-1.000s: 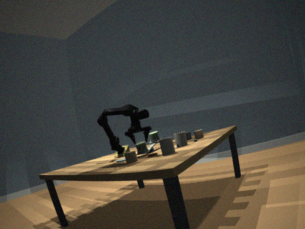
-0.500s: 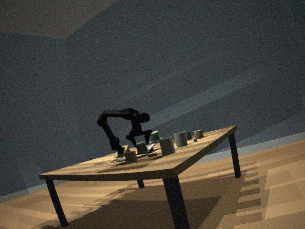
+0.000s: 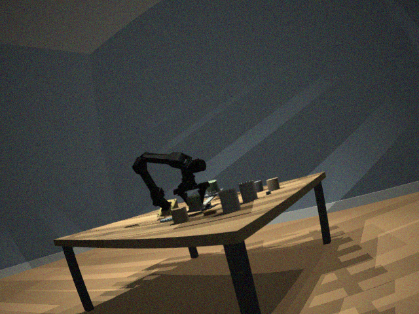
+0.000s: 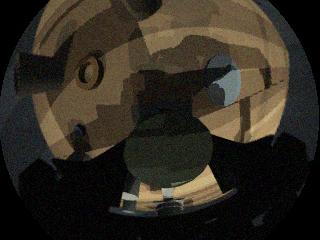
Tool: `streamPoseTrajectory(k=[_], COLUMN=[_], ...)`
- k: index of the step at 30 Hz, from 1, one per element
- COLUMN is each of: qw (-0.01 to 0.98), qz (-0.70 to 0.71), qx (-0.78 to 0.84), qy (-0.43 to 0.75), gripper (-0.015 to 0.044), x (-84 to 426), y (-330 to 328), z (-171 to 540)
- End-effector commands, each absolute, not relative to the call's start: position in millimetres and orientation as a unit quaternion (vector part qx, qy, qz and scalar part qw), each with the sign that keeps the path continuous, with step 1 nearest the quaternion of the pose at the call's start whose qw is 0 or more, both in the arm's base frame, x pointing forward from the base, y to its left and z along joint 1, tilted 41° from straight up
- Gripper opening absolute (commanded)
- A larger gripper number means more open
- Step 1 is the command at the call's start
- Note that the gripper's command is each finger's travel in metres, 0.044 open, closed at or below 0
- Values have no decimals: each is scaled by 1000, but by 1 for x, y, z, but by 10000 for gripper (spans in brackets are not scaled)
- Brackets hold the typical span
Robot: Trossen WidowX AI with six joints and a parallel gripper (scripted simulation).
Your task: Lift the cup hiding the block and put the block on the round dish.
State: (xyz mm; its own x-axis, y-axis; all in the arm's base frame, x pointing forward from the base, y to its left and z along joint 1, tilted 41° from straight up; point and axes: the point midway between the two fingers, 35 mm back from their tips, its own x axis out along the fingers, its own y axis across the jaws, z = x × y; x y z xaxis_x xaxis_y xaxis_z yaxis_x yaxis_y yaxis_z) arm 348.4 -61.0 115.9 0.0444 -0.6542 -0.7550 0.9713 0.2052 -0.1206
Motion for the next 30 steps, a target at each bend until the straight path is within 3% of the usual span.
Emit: streamPoseTrajectory(k=[1, 7, 19, 30], qw=[689, 689, 693, 697], qz=[-591, -591, -587, -581], qx=[218, 218, 219, 220], qy=[359, 359, 358, 357], gripper=[348, 308, 0, 0], x=[347, 347, 349, 350], y=[-62, -62, -55, -45], z=[116, 116, 124, 134])
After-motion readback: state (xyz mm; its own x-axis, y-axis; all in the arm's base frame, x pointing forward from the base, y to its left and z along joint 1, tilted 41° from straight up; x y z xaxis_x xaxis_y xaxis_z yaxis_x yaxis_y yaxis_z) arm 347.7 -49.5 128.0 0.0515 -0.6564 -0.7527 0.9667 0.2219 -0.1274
